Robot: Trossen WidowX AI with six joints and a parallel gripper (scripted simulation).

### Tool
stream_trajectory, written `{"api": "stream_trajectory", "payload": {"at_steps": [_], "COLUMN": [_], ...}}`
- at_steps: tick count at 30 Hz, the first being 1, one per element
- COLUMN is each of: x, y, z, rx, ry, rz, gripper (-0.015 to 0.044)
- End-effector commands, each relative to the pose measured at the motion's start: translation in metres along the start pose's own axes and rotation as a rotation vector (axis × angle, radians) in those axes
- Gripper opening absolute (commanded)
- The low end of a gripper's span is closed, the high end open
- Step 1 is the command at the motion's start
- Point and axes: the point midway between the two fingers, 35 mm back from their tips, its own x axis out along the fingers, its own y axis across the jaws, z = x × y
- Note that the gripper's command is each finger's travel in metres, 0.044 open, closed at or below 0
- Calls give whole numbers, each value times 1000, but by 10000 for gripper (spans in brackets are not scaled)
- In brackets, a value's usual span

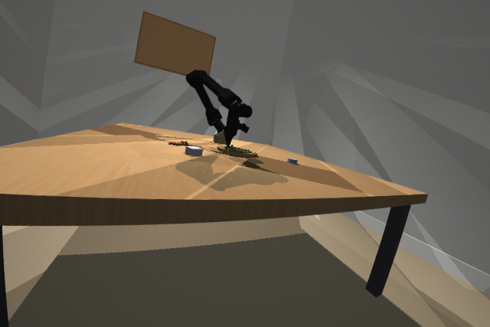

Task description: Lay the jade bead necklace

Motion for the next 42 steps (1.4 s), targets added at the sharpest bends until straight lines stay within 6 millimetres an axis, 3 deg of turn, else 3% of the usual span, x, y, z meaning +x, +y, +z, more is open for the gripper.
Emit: {"api": "stream_trajectory", "payload": {"at_steps": [1,3,42], "x": [0,0,-4], "y": [0,0,1], "z": [0,0,0], "rx": [0,0,-6], "ry": [0,0,4], "rz": [-1,-1,-1], "gripper": [41,0,0]}}
